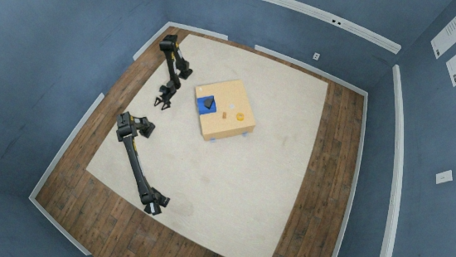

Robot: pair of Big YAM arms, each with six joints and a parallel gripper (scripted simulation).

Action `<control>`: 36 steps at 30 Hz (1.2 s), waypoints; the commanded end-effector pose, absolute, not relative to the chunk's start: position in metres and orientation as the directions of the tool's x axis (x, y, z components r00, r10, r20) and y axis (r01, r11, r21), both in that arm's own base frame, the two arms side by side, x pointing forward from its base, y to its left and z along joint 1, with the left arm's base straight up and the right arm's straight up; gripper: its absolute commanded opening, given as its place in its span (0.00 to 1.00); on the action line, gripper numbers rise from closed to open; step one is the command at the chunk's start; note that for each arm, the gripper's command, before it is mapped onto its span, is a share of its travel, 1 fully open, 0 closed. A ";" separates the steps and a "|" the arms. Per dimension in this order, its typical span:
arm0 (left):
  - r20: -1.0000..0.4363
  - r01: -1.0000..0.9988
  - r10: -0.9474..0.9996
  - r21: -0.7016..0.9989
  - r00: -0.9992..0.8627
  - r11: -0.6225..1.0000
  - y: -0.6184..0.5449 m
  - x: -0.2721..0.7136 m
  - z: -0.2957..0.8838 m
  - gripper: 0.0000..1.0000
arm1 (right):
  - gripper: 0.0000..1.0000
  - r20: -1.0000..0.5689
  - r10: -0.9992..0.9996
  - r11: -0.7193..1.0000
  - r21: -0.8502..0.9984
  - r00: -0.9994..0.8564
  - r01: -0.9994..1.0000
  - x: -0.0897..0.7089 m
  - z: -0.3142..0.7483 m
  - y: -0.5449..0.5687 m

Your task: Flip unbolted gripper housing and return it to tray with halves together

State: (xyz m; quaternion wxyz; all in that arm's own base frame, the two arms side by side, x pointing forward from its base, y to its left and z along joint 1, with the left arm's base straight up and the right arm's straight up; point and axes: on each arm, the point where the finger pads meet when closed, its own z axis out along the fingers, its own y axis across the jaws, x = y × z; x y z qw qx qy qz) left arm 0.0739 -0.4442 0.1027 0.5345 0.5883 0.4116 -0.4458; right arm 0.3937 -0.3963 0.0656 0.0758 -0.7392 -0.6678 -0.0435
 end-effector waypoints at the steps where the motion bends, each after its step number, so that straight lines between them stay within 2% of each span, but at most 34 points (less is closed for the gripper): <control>1: -0.964 0.960 -0.019 0.267 0.267 -0.088 -0.448 0.074 0.112 1.00 | 1.00 0.141 0.984 -0.102 -0.034 0.106 0.994 0.398 0.078 -0.402; 24: -0.963 0.959 -0.026 0.270 0.269 -0.086 -0.450 0.075 0.114 1.00 | 1.00 0.125 0.987 -0.103 -0.016 0.104 0.995 0.404 0.086 -0.408; 36: -0.969 0.968 -0.010 0.249 0.248 -0.016 -0.459 0.108 0.133 1.00 | 1.00 0.061 0.997 -0.042 0.047 0.039 0.998 0.422 0.110 -0.404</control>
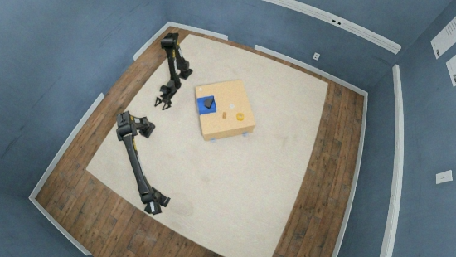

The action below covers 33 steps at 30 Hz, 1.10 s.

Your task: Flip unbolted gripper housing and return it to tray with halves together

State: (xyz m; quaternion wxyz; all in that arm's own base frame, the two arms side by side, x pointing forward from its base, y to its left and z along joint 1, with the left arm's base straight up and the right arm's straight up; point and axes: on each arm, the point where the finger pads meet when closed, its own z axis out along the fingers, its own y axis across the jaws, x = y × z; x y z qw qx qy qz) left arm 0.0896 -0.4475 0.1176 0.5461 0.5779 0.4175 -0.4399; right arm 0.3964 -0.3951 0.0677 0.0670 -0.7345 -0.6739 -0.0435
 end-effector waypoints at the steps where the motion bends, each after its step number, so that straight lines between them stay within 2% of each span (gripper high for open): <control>1: -0.969 0.969 -0.010 0.249 0.249 -0.005 -0.459 0.113 0.136 1.00 | 1.00 0.066 0.997 -0.037 0.042 0.035 0.998 0.420 0.107 -0.401; 33: -0.973 0.915 0.053 0.230 0.226 0.332 -0.421 0.267 0.279 1.00 | 1.00 -0.100 0.977 0.201 0.173 -0.186 0.964 0.467 0.139 -0.366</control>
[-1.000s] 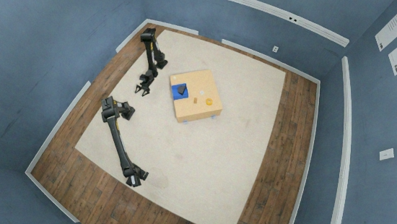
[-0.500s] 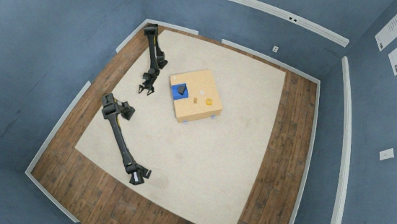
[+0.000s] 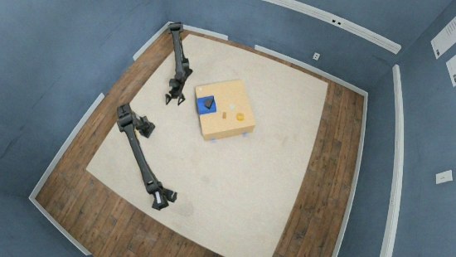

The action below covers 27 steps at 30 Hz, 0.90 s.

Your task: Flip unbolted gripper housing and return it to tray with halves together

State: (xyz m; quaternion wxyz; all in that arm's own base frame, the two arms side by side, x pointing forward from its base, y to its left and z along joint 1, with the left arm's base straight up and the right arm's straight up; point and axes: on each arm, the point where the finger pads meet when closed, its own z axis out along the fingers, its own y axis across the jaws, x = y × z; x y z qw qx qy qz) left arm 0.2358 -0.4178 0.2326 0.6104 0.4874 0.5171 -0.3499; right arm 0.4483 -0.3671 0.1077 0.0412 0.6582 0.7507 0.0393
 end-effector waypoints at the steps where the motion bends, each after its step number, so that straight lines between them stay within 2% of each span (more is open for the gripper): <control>1: -0.975 0.911 0.051 0.221 0.217 0.348 -0.416 0.272 0.286 1.00 | 1.00 -0.093 0.978 0.200 0.166 -0.186 0.966 0.466 0.134 -0.364; 6: -0.977 0.889 0.065 0.211 0.202 0.405 -0.394 0.291 0.313 1.00 | 1.00 -0.140 0.964 0.250 0.191 -0.226 0.949 0.475 0.147 -0.356; 8: -0.984 0.841 0.115 0.175 0.135 0.512 -0.370 0.353 0.278 1.00 | 1.00 -0.237 0.919 0.371 0.240 -0.316 0.897 0.501 0.181 -0.332; 14: -0.984 0.761 0.100 0.177 0.146 0.624 -0.328 0.396 0.319 1.00 | 1.00 -0.299 0.882 0.445 0.277 -0.364 0.852 0.515 0.191 -0.318; 17: -0.984 0.761 0.100 0.177 0.146 0.624 -0.328 0.396 0.319 1.00 | 1.00 -0.317 0.873 0.460 0.282 -0.371 0.842 0.519 0.194 -0.318; 18: -0.984 0.760 0.104 0.177 0.144 0.625 -0.328 0.397 0.319 1.00 | 1.00 -0.268 0.902 0.406 0.264 -0.338 0.875 0.508 0.169 -0.331; 27: -0.986 0.564 0.093 0.156 0.140 0.811 -0.225 0.466 0.367 1.00 | 1.00 -0.468 0.770 0.599 0.295 -0.434 0.745 0.540 0.231 -0.283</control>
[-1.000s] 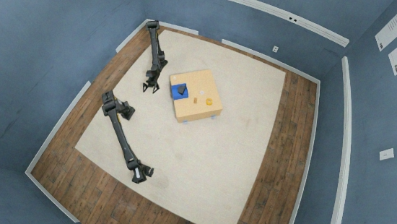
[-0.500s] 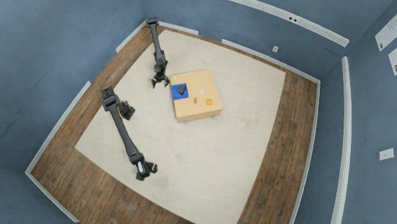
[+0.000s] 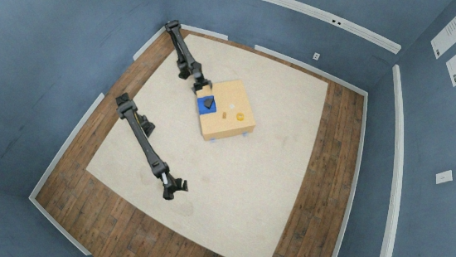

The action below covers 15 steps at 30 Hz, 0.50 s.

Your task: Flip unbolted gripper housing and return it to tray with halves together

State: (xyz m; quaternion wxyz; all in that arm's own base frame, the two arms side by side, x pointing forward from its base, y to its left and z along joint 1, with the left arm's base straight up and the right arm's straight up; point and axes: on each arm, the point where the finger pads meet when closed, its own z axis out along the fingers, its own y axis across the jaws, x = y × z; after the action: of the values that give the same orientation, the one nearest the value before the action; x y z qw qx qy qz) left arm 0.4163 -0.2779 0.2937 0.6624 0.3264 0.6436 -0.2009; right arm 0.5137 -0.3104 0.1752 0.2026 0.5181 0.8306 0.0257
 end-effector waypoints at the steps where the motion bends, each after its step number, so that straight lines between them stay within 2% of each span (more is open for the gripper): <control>1: -0.987 0.544 0.096 0.152 0.131 0.825 -0.215 0.473 0.367 1.00 | 1.00 -0.484 0.757 0.613 0.297 -0.438 0.732 0.543 0.236 -0.279; 7: -0.990 0.459 0.101 0.137 0.101 0.878 -0.171 0.499 0.370 1.00 | 1.00 -0.554 0.699 0.680 0.319 -0.453 0.660 0.558 0.264 -0.259; 8: -0.989 0.487 0.104 0.141 0.101 0.862 -0.185 0.493 0.366 1.00 | 1.00 -0.504 0.743 0.633 0.316 -0.441 0.706 0.553 0.237 -0.275; 15: -0.992 0.295 0.100 0.120 0.082 0.948 -0.090 0.524 0.391 1.00 | 1.00 -0.638 0.618 0.746 0.292 -0.459 0.598 0.561 0.280 -0.238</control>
State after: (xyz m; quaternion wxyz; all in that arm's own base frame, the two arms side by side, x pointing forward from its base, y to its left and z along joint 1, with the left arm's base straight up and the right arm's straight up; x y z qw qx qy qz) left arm 0.4880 -0.1517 0.3359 0.6940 0.2101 0.6806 -0.1052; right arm 0.5538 -0.2501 0.2378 0.3124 0.4079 0.8574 0.0297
